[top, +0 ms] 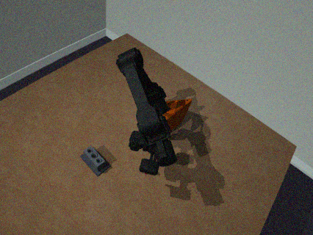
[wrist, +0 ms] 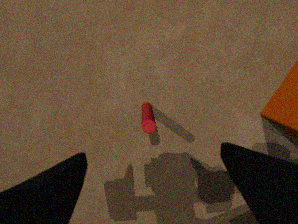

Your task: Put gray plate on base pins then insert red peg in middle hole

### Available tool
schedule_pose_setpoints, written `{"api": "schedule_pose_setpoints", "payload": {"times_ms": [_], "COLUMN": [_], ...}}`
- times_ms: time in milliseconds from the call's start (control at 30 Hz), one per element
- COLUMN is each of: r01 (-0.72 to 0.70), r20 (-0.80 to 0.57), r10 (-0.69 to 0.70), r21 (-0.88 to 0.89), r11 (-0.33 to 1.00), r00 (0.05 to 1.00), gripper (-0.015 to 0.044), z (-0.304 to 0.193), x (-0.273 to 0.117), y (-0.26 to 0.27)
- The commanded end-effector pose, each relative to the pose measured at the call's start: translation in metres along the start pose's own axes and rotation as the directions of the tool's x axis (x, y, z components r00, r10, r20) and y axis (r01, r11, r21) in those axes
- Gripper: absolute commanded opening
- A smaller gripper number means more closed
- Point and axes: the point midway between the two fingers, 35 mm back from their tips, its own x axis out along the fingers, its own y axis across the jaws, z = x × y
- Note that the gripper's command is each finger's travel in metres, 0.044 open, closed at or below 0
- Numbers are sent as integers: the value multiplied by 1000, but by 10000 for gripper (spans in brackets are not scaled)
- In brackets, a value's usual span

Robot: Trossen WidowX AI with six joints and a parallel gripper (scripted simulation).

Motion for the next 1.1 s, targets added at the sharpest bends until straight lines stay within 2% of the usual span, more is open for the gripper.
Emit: {"api": "schedule_pose_setpoints", "payload": {"times_ms": [0, 133, 1067], "r01": [4, 4, 3], "r20": [-5, -4, -3], "r10": [-4, -4, -3], "r21": [24, 24, 25], "r11": [1000, 1000, 1000], "r00": [1000, 1000, 1000], "gripper": [440, 440, 440], "z": [-2, -2, -2], "x": [3, 29, 71], "y": [-1, -1, 2]}}
